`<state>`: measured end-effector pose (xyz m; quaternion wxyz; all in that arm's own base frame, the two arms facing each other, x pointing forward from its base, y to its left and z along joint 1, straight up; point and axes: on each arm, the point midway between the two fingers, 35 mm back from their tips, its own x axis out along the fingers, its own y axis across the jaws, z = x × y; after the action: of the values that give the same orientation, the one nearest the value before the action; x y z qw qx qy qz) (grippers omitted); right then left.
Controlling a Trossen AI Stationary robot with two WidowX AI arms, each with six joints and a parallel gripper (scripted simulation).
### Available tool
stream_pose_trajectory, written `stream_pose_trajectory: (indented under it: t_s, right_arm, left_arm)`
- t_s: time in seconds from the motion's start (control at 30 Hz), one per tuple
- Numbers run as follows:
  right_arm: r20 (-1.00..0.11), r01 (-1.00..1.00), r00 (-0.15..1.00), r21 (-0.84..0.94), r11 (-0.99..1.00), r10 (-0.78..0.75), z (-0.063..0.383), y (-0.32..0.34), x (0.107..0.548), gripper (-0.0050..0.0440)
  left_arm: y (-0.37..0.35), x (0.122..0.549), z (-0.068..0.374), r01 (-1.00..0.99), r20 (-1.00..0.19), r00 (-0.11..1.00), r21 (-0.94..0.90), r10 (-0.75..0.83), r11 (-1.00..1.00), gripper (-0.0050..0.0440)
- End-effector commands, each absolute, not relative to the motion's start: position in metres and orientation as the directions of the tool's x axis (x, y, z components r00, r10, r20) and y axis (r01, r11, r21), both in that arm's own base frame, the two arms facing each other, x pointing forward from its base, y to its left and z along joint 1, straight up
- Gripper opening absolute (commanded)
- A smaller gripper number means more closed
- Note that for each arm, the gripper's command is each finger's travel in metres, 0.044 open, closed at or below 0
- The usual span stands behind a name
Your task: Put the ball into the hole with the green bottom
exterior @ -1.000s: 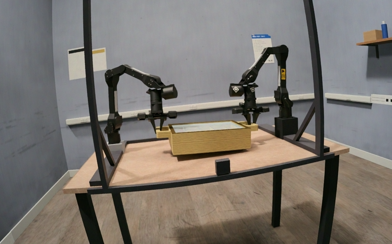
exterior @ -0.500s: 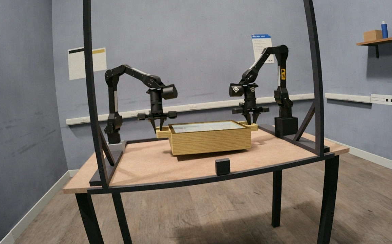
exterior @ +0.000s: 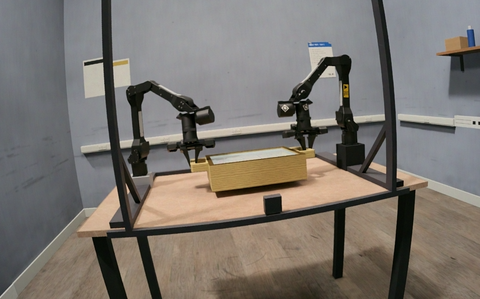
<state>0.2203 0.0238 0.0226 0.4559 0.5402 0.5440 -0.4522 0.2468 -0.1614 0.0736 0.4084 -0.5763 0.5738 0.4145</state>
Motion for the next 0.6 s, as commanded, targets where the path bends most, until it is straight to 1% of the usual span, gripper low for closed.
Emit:
stream_pose_trajectory:
  t_s: [0.0,0.03,0.1,0.2,0.3,0.37,0.4,0.43,0.5,0.57]
  right_arm:
    - [-0.987,1.000,0.017,0.019,0.012,0.161,0.037,0.028,0.227,-0.0050]
    - [-0.988,0.999,0.033,0.035,0.011,0.149,0.029,0.029,0.221,-0.0050]
    - [-0.990,1.000,0.022,0.024,0.012,0.138,0.031,0.030,0.220,-0.0050]
    - [-0.992,0.999,0.041,0.042,0.012,0.117,0.026,0.031,0.219,-0.0050]
    - [-0.990,0.999,0.040,0.042,0.012,0.133,0.030,0.030,0.223,-0.0050]
    - [-0.993,0.998,0.063,0.065,0.012,0.100,0.020,0.032,0.217,-0.0050]
    - [-0.994,0.998,0.053,0.055,0.013,0.096,0.025,0.033,0.220,-0.0050]
    - [-0.989,0.997,0.071,0.073,0.013,0.131,0.019,0.031,0.216,-0.0050]
    - [-0.987,0.996,0.088,0.091,0.012,0.134,0.015,0.029,0.216,-0.0050]
    - [-0.988,0.996,0.083,0.085,0.011,0.130,0.022,0.029,0.221,-0.0050]
  left_arm:
    - [-0.169,0.247,0.086,-0.999,-0.941,0.048,-0.048,-0.335,-0.009,-0.0050]
    - [-0.171,0.252,0.091,-1.000,-0.946,0.022,-0.021,-0.323,-0.007,-0.0050]
    - [-0.172,0.252,0.088,-1.000,-0.950,0.029,-0.028,-0.312,-0.008,-0.0050]
    - [-0.174,0.253,0.093,-1.000,-0.956,0.014,-0.013,-0.292,-0.008,-0.0050]
    - [-0.172,0.251,0.091,-1.000,-0.951,0.021,-0.019,-0.310,-0.007,-0.0050]
    - [-0.175,0.255,0.099,-1.000,-0.962,-0.006,0.009,-0.275,-0.008,-0.0050]
    - [-0.175,0.254,0.094,-1.000,-0.963,0.008,-0.006,-0.271,-0.008,-0.0050]
    - [-0.173,0.256,0.101,-1.000,-0.951,-0.018,0.019,-0.309,-0.001,-0.0050]
    - [-0.173,0.256,0.105,-0.999,-0.950,-0.031,0.033,-0.310,0.000,-0.0050]
    - [-0.172,0.253,0.103,-1.000,-0.951,-0.015,0.016,-0.308,0.001,-0.0050]
